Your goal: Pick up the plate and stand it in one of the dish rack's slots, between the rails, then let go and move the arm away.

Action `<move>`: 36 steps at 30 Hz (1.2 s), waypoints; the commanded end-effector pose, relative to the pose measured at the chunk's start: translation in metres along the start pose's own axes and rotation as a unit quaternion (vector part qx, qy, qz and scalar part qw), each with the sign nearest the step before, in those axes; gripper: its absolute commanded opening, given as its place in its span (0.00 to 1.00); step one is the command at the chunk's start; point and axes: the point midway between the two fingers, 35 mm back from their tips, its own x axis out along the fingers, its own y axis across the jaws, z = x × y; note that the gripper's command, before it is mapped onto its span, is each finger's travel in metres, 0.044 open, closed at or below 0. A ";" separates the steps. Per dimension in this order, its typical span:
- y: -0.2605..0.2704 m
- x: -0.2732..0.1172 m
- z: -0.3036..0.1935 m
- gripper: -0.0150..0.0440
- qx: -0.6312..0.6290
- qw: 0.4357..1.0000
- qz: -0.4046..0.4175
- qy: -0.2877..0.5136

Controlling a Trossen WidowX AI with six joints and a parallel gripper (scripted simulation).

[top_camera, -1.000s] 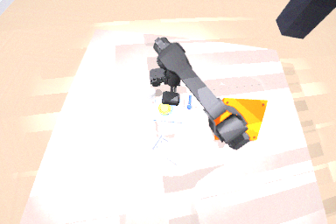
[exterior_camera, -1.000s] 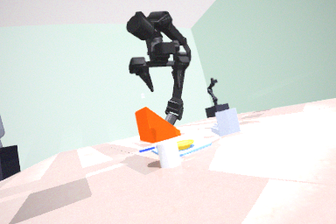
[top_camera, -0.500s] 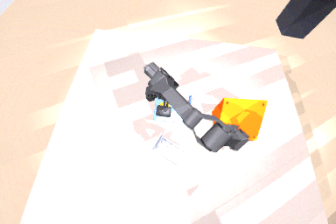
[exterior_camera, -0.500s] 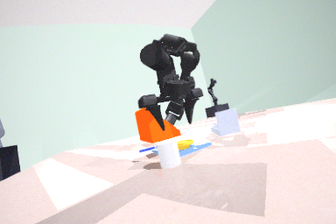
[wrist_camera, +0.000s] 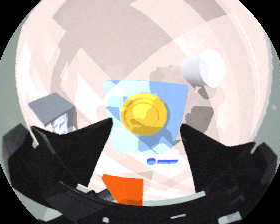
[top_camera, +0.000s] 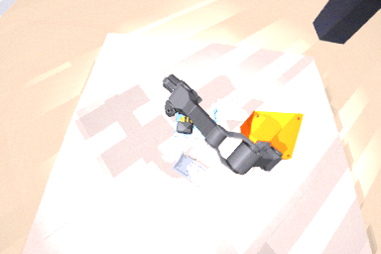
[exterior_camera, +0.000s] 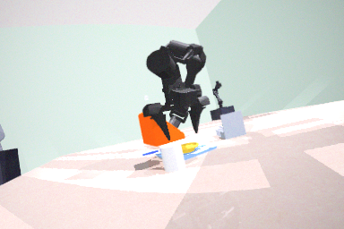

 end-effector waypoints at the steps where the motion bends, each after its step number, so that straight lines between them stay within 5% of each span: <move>1: 0.002 0.010 -0.003 0.93 0.005 1.000 0.005 0.003; 22: 0.005 0.041 -0.005 0.93 0.004 1.000 0.006 0.003; 36: 0.005 0.041 -0.005 0.83 0.004 1.000 0.006 0.003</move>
